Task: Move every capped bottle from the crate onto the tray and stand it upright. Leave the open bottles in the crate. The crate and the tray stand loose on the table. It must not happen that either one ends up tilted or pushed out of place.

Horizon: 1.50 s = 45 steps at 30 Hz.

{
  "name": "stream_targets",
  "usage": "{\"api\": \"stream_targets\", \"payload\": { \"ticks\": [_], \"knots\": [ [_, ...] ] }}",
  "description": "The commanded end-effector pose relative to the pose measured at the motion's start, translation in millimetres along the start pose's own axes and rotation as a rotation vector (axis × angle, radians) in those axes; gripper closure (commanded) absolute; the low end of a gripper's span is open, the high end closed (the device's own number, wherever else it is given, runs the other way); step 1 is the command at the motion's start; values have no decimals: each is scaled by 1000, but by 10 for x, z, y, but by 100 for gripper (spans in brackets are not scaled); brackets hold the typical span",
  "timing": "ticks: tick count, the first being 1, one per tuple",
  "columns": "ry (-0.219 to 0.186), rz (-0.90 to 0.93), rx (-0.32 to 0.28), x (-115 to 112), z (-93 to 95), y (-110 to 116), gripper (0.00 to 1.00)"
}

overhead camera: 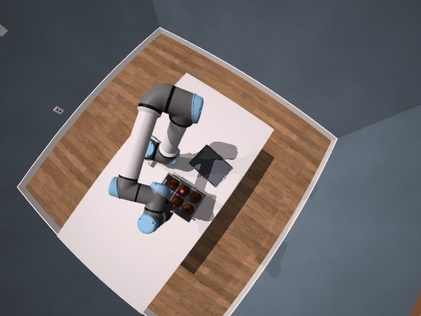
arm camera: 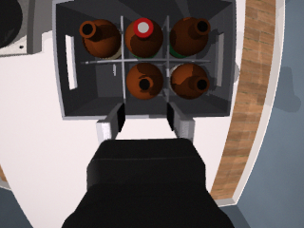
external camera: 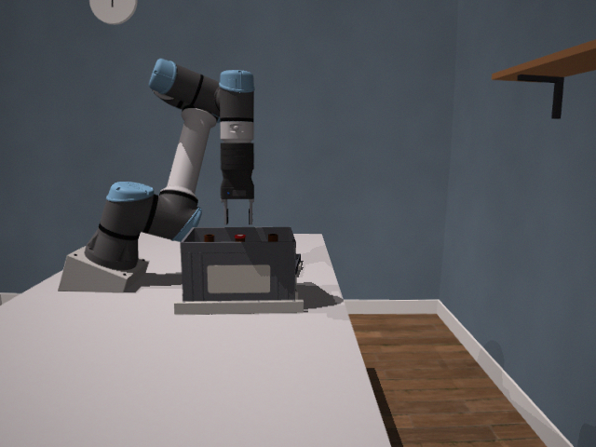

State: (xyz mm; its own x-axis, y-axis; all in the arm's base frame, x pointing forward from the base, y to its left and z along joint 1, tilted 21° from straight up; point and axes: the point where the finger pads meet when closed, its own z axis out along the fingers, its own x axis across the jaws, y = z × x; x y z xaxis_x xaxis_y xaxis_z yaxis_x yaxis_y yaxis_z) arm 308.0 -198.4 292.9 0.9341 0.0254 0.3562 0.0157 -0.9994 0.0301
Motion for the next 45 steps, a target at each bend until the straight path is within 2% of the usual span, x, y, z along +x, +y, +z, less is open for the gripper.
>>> {"api": "stream_targets", "payload": {
  "ticks": [1,27,42,45],
  "knots": [
    [0,0,-1,2,-3,2,0],
    [0,0,-1,2,-3,2,0],
    [0,0,-1,-28,-8,-497,0],
    [1,-1,-1,-20,-3,-433,0]
  ]
}}
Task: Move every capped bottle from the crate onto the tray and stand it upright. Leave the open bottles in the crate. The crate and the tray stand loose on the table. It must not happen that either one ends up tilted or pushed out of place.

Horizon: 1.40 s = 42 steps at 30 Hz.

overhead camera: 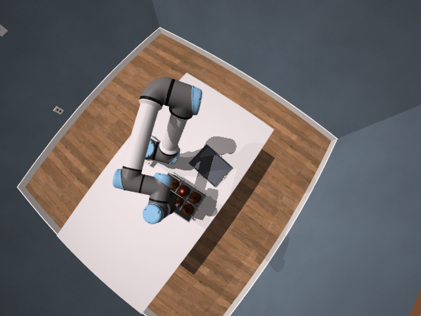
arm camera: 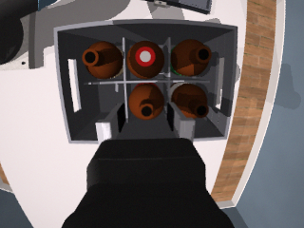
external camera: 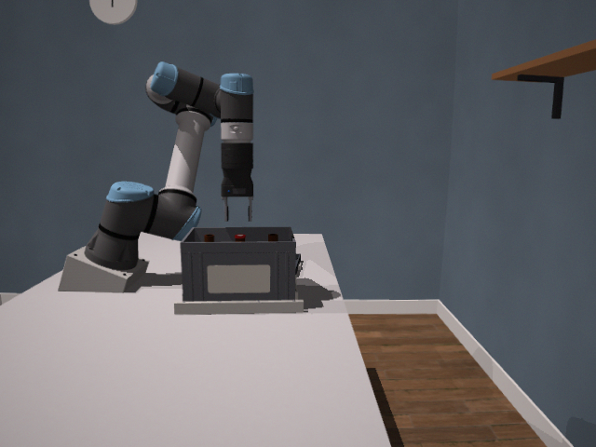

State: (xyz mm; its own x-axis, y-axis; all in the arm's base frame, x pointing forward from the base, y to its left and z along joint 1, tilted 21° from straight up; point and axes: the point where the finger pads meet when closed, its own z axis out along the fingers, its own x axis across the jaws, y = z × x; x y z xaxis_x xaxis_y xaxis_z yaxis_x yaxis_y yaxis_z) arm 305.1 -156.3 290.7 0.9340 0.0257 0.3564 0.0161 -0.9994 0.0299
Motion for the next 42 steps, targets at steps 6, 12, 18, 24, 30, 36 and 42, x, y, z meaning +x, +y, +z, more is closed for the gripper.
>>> {"api": "stream_targets", "payload": {
  "ticks": [6,12,18,24,30,36,42],
  "knots": [
    [0,0,-1,10,-6,-204,0],
    [0,0,-1,15,-9,-398,0],
    [1,0,-1,15,-6,-383,0],
    [1,0,-1,17,-8,-419,0],
    [0,0,-1,19,-10,-456,0],
    [1,0,-1,18,-9,-446,0],
    [1,0,-1,18,-9,-446,0]
  ]
}}
